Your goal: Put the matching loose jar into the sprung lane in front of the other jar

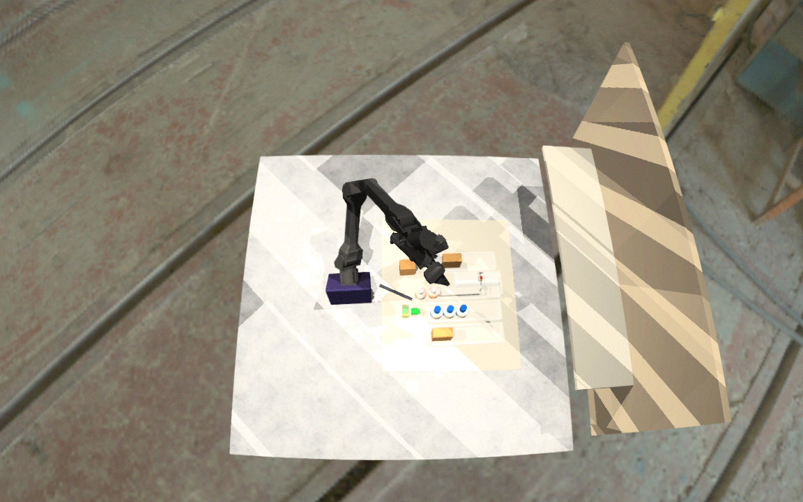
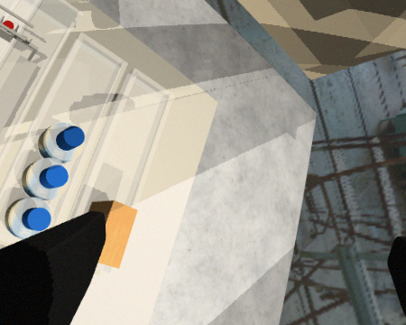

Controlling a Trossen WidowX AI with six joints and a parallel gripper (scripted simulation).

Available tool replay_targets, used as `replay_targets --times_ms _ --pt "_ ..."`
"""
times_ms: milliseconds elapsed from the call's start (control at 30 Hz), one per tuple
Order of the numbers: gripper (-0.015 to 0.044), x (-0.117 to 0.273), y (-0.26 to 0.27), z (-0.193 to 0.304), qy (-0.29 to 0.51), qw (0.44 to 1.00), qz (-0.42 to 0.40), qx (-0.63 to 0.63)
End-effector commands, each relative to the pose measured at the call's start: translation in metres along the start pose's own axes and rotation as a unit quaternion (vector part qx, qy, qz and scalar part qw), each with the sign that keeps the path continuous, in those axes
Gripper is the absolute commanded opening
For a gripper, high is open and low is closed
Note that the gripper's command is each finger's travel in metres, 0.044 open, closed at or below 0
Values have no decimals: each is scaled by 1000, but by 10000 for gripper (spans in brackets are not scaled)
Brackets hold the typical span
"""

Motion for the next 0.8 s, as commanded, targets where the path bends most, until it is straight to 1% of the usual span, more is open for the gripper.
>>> replay_targets --times_ms 0,133,200,367,433,467,767 --pt "440 -49 32 16 61 994 -81 -49" --pt "440 -78 59 30 112 981 -132 -88" --pt "440 -95 78 40 153 968 -163 -114" --pt "440 -131 133 75 287 912 -231 -183" --pt "440 -139 153 89 340 884 -247 -206" --pt "440 -141 158 93 354 876 -251 -211" --pt "440 -143 156 97 359 873 -251 -213"
Point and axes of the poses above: the point midway between the two fingers, 35 mm back from their tips, its own x axis back along the fingers, its own y axis across the jaws, z = x × y, the point moved 7 cm from there along x, back along the fingers, and after that the axes turned 10 degrees about -x, right-handed, at the moved point
